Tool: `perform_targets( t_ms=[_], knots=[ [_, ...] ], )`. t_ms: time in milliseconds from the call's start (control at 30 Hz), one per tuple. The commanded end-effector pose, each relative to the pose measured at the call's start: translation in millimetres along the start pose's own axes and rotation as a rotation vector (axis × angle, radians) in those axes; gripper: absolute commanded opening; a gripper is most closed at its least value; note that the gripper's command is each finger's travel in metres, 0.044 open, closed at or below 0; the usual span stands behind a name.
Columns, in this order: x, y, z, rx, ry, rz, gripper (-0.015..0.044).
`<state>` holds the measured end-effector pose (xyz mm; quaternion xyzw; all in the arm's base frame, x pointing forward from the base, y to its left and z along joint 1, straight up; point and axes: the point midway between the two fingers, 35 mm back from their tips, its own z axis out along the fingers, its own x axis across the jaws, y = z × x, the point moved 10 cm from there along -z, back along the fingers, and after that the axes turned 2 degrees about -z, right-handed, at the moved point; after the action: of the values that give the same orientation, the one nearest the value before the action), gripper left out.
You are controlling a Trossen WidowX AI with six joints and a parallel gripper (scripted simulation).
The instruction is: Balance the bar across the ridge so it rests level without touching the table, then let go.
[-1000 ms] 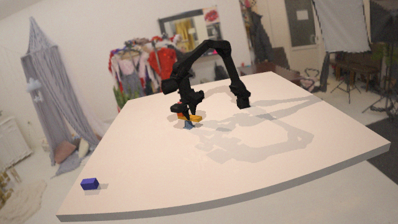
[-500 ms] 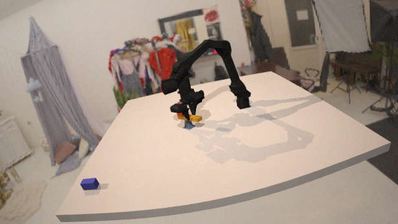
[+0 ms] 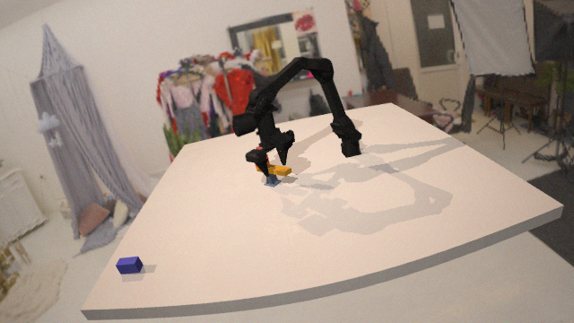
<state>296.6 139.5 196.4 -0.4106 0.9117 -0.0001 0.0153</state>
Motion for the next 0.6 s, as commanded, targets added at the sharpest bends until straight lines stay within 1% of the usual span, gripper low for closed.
perform_targets(
  t_ms=[0, 67, 233, 300, 567],
  knots=[
    [-0.4, -0.1, -2.1, -0.001, -0.001, 0.0, 0.044],
    [-2.7, -1.2, -18.4, 0.0, -0.001, 0.0, 0.044],
    [-2.6, -1.2, -81.6, 0.0, 0.0, 0.0, 0.044],
    [-0.3, -0.2, -97.9, 0.0, 0.0, 0.0, 0.044],
    [0.1, 0.0, -99.9, 0.0, 0.0, 0.0, 0.044]
  ],
)
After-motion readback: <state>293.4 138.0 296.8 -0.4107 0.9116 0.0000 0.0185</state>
